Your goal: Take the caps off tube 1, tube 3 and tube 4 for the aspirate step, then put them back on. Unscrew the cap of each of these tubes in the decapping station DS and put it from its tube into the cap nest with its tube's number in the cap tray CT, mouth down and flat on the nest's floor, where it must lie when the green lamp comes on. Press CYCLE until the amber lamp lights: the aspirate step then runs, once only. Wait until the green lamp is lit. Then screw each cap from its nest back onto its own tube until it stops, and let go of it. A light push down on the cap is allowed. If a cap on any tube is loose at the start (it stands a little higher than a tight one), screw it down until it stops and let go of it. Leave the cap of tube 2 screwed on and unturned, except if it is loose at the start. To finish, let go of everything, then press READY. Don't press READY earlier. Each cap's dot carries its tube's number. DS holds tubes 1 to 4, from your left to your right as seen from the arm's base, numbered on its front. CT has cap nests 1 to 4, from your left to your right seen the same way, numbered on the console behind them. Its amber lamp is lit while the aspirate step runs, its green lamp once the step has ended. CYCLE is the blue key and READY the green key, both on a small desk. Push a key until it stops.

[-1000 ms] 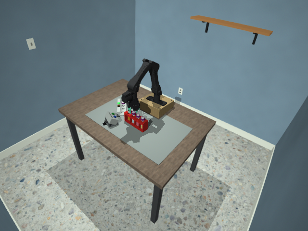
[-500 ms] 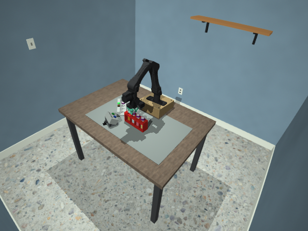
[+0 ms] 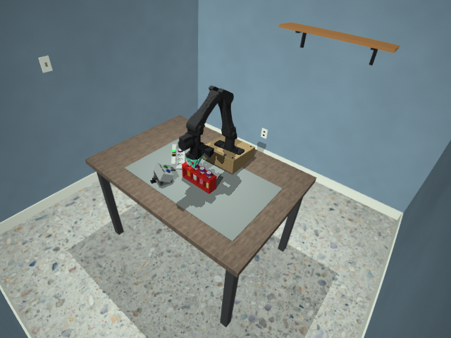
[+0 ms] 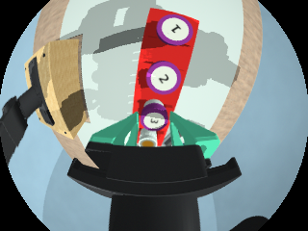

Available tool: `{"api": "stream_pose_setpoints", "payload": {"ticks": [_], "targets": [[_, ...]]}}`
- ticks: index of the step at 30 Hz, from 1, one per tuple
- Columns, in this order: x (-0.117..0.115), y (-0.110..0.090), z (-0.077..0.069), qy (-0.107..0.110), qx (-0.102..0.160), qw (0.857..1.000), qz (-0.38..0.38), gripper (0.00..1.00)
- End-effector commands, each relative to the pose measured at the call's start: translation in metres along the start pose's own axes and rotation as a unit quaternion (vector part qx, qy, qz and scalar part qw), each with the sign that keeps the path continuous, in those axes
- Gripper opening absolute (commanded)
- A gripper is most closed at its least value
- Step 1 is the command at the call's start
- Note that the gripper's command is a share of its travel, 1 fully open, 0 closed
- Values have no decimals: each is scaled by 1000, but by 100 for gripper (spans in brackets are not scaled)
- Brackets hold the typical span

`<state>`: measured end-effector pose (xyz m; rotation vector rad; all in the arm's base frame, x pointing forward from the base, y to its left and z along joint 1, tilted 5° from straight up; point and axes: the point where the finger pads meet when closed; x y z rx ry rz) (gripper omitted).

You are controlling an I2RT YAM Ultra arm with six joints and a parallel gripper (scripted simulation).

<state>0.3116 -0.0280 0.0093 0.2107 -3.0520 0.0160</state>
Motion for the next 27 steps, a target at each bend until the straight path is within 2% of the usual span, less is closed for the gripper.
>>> {"api": "stream_pose_setpoints", "payload": {"ticks": [1,14,18,20,21,27], "targets": [[-1,-1,-3,-5,1,1000,-5,0],[-2,-1,-3,-5,1,1000,-5,0],[-1,-1,-3,-5,1,995,95,0],[-1,-1,-3,-5,1,995,95,0],[-1,-1,-3,-5,0,993,120,0],[-2,-1,-2,-5,0,964,267,0]]}}
Point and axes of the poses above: the point where the finger pads meet when closed, its own z axis out along the fingers, its own x axis across the jaws, y = z × x, and after that the axes turned 3 degrees about -z, right-handed
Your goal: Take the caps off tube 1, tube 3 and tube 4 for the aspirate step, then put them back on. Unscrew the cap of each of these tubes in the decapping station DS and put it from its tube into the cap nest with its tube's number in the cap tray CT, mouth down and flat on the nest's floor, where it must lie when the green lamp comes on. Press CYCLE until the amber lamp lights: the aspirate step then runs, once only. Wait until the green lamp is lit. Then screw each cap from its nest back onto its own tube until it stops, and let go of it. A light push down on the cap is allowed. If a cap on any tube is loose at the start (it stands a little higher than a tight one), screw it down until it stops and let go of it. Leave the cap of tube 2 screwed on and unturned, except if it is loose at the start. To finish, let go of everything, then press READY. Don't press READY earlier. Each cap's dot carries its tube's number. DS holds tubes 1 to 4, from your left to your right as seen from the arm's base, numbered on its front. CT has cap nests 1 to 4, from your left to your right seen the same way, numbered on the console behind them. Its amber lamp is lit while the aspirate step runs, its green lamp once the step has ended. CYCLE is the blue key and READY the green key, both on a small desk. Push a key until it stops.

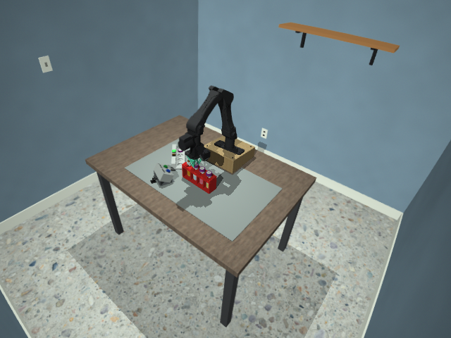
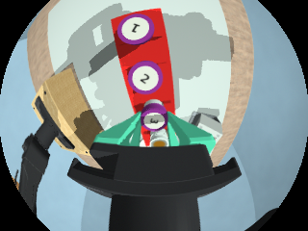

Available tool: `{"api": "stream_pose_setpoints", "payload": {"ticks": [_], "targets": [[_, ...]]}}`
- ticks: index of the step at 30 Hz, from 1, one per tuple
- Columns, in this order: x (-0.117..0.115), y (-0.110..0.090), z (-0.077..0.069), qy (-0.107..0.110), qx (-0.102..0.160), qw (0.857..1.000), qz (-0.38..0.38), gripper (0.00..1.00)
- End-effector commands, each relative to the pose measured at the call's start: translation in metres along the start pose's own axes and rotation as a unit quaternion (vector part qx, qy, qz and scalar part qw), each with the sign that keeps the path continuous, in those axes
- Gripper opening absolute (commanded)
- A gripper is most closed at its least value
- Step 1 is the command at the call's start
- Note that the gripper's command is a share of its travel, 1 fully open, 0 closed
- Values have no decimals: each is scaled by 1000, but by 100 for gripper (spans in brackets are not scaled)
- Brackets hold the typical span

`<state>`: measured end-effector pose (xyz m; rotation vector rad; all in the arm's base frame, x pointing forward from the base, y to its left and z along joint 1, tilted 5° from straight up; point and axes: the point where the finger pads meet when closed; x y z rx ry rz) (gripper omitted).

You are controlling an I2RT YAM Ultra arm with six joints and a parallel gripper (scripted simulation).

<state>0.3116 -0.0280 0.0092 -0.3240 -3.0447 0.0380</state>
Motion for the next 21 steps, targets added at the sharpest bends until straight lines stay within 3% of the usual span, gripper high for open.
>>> {"api": "stream_pose_setpoints", "payload": {"ticks": [1,8,10,15,21], "targets": [[-2,0,-3,-5,-1,993,120,0],[-2,0,-2,-5,-2,957,291,0],[-2,0,-2,-5,-2,957,291,0],[-2,0,-2,-4,-3,913,408,0],[-2,0,-2,-4,-3,842,540,0]]}}
Point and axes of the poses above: the point where the finger pads meet when closed, its own z axis out along the fingers, its own x axis across the jaws, y = z × x, and after that the axes turned 3 degrees about -z, right-handed
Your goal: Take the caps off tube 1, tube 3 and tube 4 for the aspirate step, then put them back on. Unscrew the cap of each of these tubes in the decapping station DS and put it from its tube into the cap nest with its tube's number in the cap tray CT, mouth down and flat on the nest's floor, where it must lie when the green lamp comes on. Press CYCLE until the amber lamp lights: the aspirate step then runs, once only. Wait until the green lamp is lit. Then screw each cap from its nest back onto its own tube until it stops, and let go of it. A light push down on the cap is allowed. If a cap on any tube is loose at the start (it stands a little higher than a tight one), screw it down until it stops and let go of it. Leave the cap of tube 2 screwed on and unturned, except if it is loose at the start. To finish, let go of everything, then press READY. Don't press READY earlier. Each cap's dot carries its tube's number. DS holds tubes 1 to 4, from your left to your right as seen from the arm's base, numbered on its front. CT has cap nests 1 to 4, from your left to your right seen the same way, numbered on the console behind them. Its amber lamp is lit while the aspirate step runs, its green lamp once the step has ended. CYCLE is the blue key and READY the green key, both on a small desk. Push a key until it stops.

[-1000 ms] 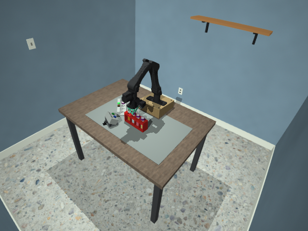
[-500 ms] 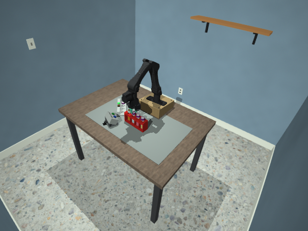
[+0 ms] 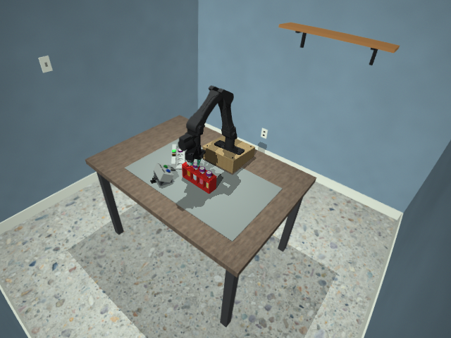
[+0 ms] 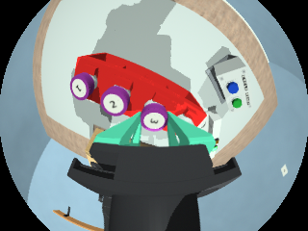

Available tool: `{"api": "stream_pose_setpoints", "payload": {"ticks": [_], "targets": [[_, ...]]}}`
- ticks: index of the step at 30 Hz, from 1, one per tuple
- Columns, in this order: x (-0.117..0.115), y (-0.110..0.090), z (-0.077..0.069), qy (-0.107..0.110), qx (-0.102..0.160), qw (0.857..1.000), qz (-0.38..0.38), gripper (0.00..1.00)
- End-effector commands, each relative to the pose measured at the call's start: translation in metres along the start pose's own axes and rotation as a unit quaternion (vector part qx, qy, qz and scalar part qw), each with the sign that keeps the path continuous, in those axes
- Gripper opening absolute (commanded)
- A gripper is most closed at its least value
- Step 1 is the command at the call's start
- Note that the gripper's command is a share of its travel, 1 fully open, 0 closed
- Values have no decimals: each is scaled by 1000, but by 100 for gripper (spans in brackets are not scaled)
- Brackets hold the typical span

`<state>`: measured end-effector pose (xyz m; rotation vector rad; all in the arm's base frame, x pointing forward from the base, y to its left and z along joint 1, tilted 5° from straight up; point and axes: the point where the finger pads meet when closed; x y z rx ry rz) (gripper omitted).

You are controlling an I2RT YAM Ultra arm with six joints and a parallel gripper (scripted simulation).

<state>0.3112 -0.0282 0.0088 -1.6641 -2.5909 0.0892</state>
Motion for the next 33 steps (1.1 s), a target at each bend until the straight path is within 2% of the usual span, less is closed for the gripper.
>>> {"api": "stream_pose_setpoints", "payload": {"ticks": [1,4,6,9,15,21,23,28,33], "targets": [[-1,2,-3,-2,-5,992,130,0],[-1,2,-2,-2,-5,979,204,0],[-1,2,-2,-2,-5,979,204,0],[-1,2,-2,-1,-6,961,277,0],[-1,2,-2,-1,-6,909,417,0],[-1,2,-2,0,-6,836,548,0],[-1,2,-2,0,-6,836,548,0],[-1,2,-2,1,-6,761,648,0],[-1,2,-2,2,-5,675,738,0]]}}
Point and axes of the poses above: the point where the finger pads meet when closed, its own z axis out along the fingers, its own x axis across the jaws, y = z × x, and after that the axes turned 3 degrees about -z, right-handed
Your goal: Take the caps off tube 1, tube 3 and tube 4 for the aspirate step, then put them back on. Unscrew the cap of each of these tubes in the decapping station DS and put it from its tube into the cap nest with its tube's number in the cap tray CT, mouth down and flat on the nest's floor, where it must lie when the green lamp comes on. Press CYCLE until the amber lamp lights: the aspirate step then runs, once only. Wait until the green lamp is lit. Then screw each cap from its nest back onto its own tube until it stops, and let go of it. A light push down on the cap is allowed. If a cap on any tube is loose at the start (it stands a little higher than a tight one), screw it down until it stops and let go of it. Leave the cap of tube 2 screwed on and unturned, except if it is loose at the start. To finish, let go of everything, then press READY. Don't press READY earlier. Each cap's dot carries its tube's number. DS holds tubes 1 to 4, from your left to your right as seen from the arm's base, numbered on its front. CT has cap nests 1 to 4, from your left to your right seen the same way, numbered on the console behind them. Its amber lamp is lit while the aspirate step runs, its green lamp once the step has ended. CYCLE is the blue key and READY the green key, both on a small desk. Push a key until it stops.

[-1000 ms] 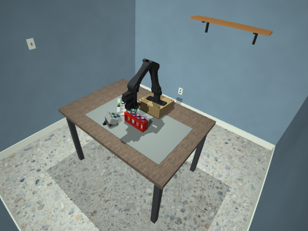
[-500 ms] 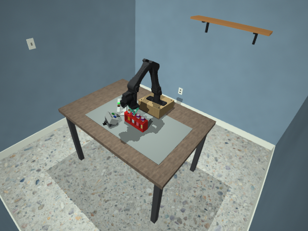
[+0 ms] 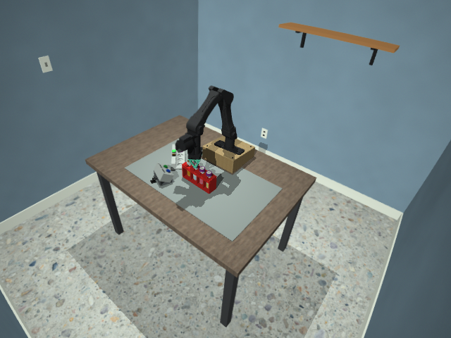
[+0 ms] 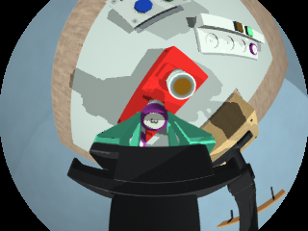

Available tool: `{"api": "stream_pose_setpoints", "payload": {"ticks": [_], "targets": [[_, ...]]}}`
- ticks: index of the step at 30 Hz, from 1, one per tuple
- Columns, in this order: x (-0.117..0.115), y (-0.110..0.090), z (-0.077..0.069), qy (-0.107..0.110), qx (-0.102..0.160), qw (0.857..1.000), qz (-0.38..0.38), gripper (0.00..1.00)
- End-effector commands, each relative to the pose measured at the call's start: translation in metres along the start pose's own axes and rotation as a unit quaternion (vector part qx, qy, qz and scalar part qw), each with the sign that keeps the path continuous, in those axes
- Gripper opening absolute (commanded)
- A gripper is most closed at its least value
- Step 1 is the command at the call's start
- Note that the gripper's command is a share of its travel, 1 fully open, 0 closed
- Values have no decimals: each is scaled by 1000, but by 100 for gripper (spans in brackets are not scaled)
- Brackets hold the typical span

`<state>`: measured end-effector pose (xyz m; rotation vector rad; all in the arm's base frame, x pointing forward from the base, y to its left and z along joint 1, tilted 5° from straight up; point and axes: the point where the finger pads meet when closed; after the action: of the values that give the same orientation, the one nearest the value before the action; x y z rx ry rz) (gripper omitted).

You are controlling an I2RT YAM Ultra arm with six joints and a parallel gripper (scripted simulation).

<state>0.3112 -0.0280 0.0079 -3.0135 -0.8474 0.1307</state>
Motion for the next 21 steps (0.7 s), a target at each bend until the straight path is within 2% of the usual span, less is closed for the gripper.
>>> {"api": "stream_pose_setpoints", "payload": {"ticks": [1,5,7,13,20,21], "targets": [[1,2,-3,5,-3,992,129,0],[1,2,-2,5,-3,974,228,0],[1,2,-2,5,-3,974,228,0],[1,2,-2,5,-2,931,366,0],[1,2,-2,5,-2,931,366,0],[1,2,-2,5,-2,931,366,49]]}}
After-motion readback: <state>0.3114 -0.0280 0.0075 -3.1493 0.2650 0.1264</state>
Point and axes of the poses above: the point where the finger pads meet when closed, its own z axis out along the fingers, its own x axis across the jaws, y = z × x, and after that the axes turned 3 degrees about -z, right-handed
